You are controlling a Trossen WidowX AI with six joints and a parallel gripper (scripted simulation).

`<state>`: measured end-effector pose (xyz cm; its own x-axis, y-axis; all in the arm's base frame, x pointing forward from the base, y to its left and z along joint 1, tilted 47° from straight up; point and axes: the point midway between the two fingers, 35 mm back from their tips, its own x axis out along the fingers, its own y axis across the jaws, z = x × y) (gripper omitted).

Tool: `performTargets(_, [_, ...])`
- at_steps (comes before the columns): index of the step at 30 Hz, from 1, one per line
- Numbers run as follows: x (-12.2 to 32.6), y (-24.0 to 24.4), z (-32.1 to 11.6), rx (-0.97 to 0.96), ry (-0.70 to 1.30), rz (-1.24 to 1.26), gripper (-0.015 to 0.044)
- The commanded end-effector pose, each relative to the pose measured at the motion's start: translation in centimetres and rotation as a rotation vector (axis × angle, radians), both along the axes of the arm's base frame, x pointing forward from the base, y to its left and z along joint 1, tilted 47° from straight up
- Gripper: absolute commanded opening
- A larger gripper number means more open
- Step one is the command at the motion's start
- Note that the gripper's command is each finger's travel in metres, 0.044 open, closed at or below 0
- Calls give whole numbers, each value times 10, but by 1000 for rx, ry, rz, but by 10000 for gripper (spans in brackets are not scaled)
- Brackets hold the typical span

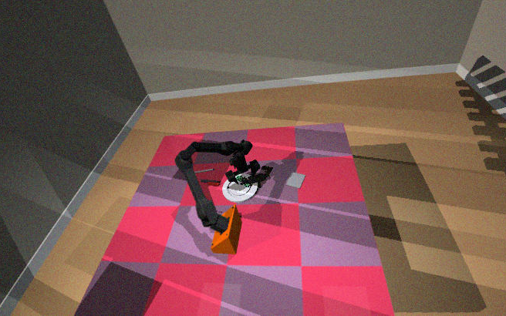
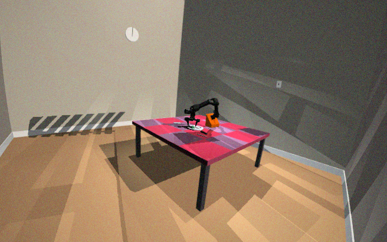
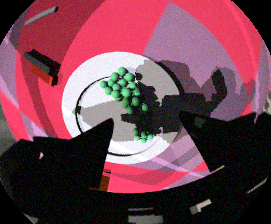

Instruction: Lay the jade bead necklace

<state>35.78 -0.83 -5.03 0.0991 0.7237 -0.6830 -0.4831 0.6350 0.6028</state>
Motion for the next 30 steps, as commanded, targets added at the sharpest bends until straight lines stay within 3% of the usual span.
performTargets(1, [0,-1,0,-1,0,1,440])
performTargets(4, [0,-1,0,-1,0,1,440])
performTargets(6, [0,-1,2,5,45,-42,387])
performTargets(23, [10,2,59,164,1203,-1135,380])
performTargets(30, [10,2,61,170,1248,-1178,380])
